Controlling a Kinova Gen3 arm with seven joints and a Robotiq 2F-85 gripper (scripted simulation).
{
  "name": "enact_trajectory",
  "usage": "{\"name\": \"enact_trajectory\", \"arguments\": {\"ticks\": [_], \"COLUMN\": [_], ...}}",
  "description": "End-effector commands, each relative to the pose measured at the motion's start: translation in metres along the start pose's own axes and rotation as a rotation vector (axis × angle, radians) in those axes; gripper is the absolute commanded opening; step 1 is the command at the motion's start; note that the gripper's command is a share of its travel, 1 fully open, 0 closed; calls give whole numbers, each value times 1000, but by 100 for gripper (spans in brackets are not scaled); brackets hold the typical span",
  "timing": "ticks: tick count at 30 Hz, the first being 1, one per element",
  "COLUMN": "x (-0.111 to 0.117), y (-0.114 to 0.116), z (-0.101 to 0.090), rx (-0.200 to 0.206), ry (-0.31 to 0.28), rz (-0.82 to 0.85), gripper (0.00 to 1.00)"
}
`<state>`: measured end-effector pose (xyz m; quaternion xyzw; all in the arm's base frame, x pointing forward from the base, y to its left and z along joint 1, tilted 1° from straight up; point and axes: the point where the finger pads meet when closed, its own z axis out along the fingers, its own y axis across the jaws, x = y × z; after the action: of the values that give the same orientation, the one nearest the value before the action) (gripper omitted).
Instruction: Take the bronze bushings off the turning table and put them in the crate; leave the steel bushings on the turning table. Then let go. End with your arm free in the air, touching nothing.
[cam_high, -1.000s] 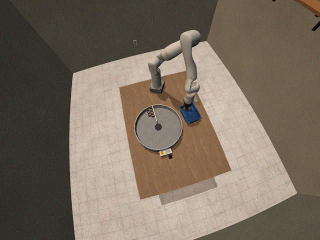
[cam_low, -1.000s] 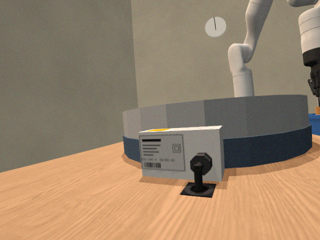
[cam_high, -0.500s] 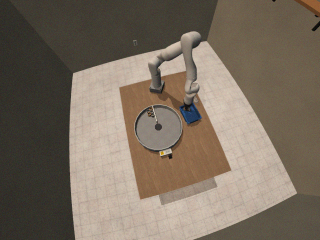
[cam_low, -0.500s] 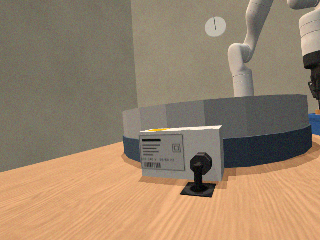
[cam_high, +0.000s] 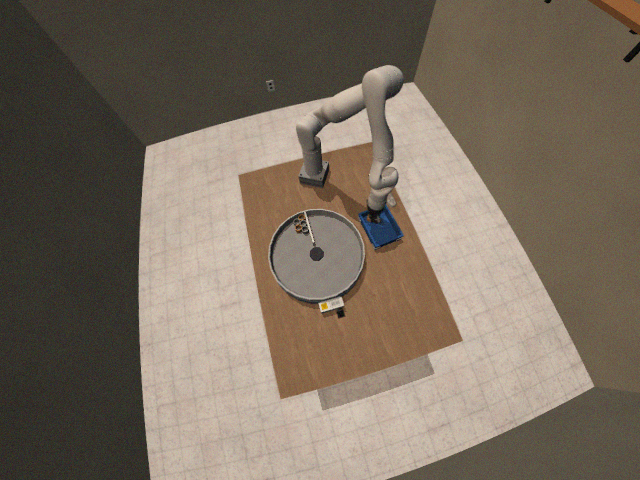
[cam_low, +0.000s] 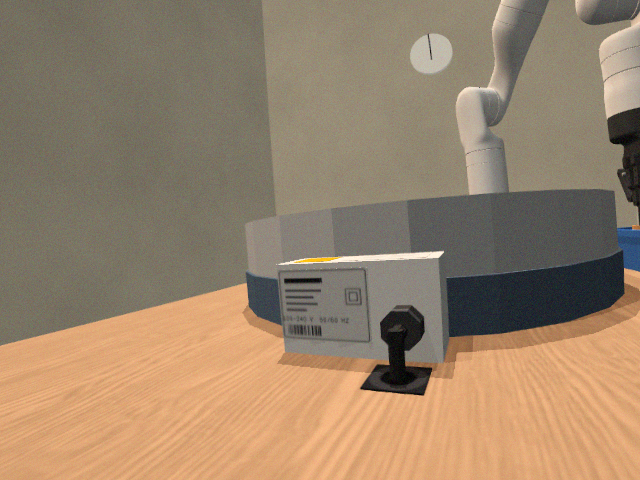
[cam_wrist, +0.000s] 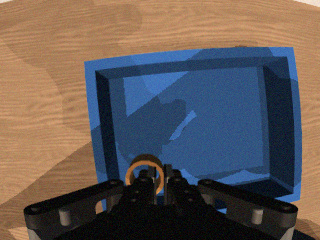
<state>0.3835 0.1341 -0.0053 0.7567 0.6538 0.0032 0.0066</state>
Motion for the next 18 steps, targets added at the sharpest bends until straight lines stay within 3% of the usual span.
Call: {"name": "enact_trajectory", "arguments": {"ticks": [1, 18], "x": [-1, -1], "y": [0, 0], "z": [1, 9], "rx": [1, 1], "ry": [-1, -1], "rz": [2, 2], "gripper": [0, 0]}}
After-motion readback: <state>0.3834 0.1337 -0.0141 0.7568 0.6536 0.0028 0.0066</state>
